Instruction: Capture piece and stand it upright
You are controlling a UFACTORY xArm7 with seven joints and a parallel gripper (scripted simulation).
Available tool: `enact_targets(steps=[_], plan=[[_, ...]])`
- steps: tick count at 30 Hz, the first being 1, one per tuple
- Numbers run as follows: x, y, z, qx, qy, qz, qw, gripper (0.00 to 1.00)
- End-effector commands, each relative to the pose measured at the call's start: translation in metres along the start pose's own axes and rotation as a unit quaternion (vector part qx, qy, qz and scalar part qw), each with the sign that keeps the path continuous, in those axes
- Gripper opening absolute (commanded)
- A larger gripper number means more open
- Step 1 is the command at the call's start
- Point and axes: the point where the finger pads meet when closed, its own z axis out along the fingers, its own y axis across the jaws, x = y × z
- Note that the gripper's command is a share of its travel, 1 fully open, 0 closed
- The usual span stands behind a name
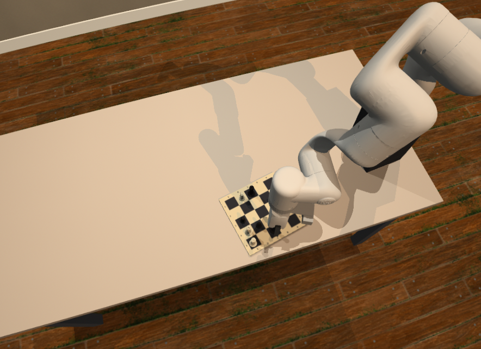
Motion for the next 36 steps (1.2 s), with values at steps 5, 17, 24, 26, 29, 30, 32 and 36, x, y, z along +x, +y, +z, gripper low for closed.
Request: enact_targets(steps=[5,17,24,26,29,30,32,36], plan=[[-0.0012,0.0012,-0.0013,-0.002,-0.001,0.000,1.000,0.43],[-0.0012,0.0012,-0.0012,-0.002,-0.001,0.000,1.000,0.43],[-0.0012,0.0012,0.0001,-0.002,-0.001,0.000,1.000,0.43],[-0.0012,0.0012,0.0011,-0.002,-0.001,0.000,1.000,0.43],[-0.0012,0.0012,0.0033,-0.002,-0.001,0.000,1.000,0.43],[-0.0012,0.0012,0.0042,-0.002,-0.001,0.000,1.000,0.43],[-0.0012,0.0012,0.0062,-0.002,-0.001,0.000,1.000,0.43],[-0.0012,0.0012,0.0086,-0.002,-0.001,0.000,1.000,0.43]])
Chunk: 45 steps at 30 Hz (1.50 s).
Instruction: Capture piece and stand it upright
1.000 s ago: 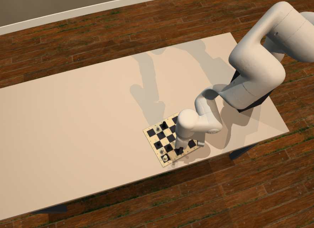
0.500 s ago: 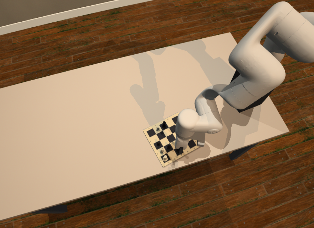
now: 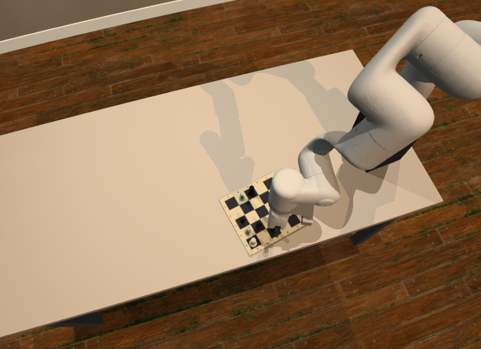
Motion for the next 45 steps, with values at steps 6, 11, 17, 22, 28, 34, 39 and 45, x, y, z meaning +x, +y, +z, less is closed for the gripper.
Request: enact_targets(steps=[6,11,17,22,28,34,39,45], plan=[[-0.001,0.001,0.009,-0.002,-0.001,0.000,1.000,0.43],[-0.001,0.001,0.017,-0.002,-0.001,0.000,1.000,0.43],[-0.001,0.001,0.024,-0.002,-0.001,0.000,1.000,0.43],[-0.001,0.001,0.031,-0.002,-0.001,0.000,1.000,0.43],[-0.001,0.002,0.038,-0.002,-0.001,0.000,1.000,0.43],[-0.001,0.002,0.041,-0.002,-0.001,0.000,1.000,0.43],[-0.001,0.002,0.042,-0.002,-0.001,0.000,1.000,0.43],[-0.001,0.002,0.043,-0.002,-0.001,0.000,1.000,0.43]])
